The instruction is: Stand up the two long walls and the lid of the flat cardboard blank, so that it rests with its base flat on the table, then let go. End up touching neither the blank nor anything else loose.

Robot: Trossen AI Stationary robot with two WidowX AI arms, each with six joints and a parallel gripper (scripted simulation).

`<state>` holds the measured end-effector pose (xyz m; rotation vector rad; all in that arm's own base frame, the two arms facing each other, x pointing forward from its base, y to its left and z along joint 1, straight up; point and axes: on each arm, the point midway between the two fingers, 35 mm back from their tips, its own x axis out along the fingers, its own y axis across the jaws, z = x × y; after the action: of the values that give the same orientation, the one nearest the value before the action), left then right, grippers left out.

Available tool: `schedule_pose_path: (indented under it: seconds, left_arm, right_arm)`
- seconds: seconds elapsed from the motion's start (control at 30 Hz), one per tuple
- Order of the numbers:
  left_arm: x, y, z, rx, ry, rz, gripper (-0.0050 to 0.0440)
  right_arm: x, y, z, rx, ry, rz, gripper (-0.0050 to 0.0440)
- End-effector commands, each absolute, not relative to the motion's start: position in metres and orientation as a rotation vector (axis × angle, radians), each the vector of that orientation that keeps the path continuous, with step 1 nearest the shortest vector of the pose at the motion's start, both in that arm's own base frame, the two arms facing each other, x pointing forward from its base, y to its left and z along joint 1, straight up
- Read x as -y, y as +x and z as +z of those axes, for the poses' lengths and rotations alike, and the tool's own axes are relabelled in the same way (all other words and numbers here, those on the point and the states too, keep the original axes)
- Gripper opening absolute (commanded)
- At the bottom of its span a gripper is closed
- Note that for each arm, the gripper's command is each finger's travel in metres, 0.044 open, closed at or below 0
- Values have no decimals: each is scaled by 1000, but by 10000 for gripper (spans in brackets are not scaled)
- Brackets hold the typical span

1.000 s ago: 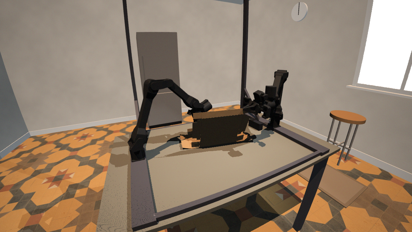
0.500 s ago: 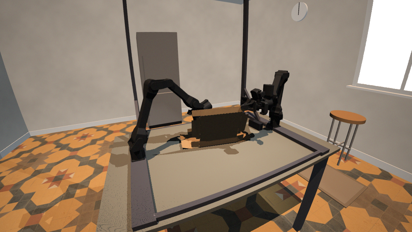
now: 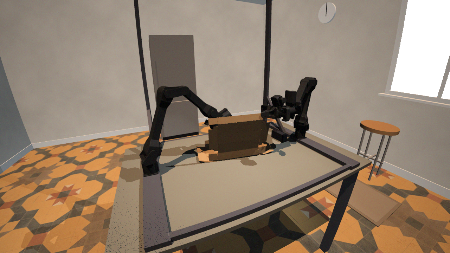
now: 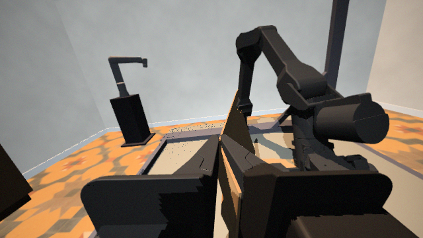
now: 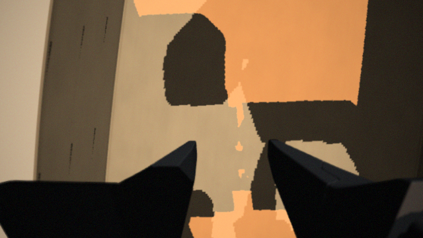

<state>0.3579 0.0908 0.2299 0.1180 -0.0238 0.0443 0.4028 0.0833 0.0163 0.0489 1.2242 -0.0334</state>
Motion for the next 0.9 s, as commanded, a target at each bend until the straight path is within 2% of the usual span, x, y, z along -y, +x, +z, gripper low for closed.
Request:
schedule_pose_path:
  seconds: [0.0, 0.8, 0.87]
  left_arm:
    - [-81, 358, 240, 50, 160, 47, 0]
    - [-46, 357, 243, 65, 303, 54, 0]
    - [-41, 357, 242, 66, 335, 54, 46]
  right_arm:
    - [-81, 384, -18, -1329, 40, -43, 198]
    - [-80, 384, -17, -1329, 42, -45, 198]
    - [-80, 384, -17, -1329, 42, -46, 198]
